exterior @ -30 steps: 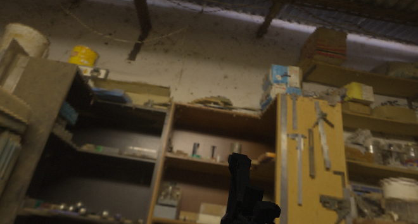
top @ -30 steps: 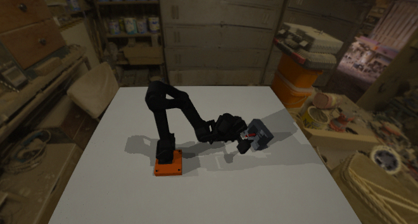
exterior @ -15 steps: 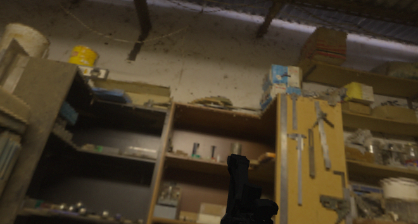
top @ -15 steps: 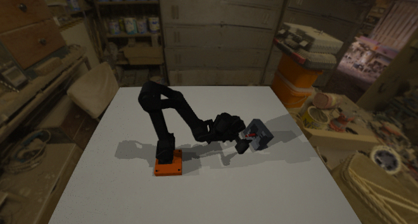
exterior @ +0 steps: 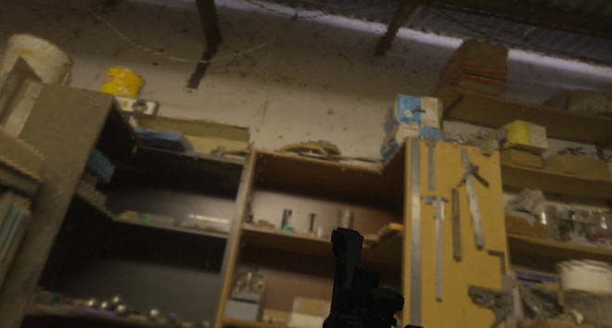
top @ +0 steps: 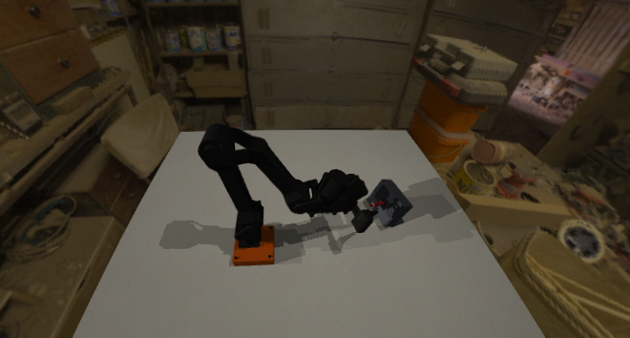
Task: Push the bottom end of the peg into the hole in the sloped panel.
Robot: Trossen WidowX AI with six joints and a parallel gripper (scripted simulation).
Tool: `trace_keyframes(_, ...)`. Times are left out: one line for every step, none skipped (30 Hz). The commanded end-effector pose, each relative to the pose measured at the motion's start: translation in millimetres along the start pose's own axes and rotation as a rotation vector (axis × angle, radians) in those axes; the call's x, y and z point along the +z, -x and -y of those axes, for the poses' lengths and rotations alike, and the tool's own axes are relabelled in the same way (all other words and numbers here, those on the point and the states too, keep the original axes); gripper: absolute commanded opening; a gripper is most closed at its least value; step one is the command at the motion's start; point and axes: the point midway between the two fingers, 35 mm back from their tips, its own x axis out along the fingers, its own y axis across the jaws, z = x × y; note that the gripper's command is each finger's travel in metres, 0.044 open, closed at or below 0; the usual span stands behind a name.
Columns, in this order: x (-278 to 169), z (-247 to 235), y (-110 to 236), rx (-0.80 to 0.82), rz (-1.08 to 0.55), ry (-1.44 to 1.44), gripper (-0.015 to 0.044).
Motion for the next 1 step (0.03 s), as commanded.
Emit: trace_keyframes(-1.5,-0.6,4.1,0.004,-0.005,0.004,0.044)
